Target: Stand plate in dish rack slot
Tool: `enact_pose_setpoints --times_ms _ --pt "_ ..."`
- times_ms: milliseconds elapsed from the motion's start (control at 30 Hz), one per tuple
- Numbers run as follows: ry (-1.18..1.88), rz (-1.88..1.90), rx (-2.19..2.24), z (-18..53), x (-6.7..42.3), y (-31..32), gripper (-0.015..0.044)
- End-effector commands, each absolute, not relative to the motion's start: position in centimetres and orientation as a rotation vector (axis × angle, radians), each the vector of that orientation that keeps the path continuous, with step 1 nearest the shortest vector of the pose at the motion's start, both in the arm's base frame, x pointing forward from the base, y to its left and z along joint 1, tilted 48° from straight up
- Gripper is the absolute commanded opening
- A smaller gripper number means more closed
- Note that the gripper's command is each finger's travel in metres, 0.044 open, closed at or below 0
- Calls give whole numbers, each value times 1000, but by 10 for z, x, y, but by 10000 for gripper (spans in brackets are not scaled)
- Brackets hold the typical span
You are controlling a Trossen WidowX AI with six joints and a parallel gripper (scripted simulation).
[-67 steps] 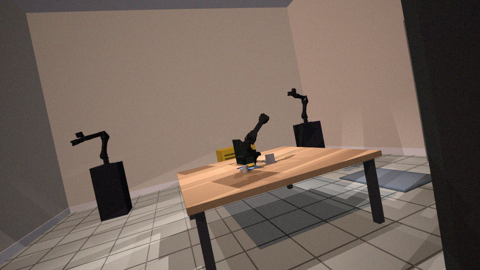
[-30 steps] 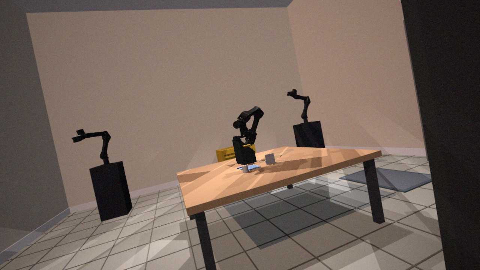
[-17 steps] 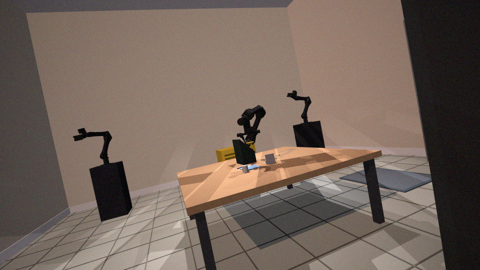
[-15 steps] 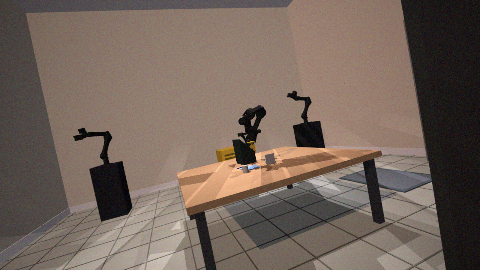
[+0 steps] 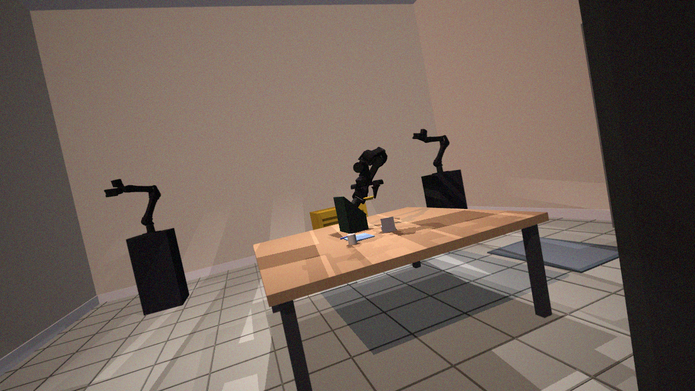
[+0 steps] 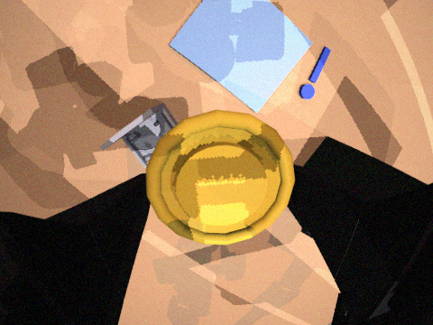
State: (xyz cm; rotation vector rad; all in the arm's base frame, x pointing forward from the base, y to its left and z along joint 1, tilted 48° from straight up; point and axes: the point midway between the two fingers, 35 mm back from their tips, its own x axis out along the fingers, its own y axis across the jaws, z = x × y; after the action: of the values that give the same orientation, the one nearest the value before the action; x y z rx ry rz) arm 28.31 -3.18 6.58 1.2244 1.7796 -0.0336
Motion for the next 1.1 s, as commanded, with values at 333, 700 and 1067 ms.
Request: enact_pose_setpoints --times_ms 333,700,1067 --pt "1844 -450 1545 102 251 4 0" --pt "1845 -832 1788 124 220 31 0" --pt "1821 -1070 1919 134 200 45 0"
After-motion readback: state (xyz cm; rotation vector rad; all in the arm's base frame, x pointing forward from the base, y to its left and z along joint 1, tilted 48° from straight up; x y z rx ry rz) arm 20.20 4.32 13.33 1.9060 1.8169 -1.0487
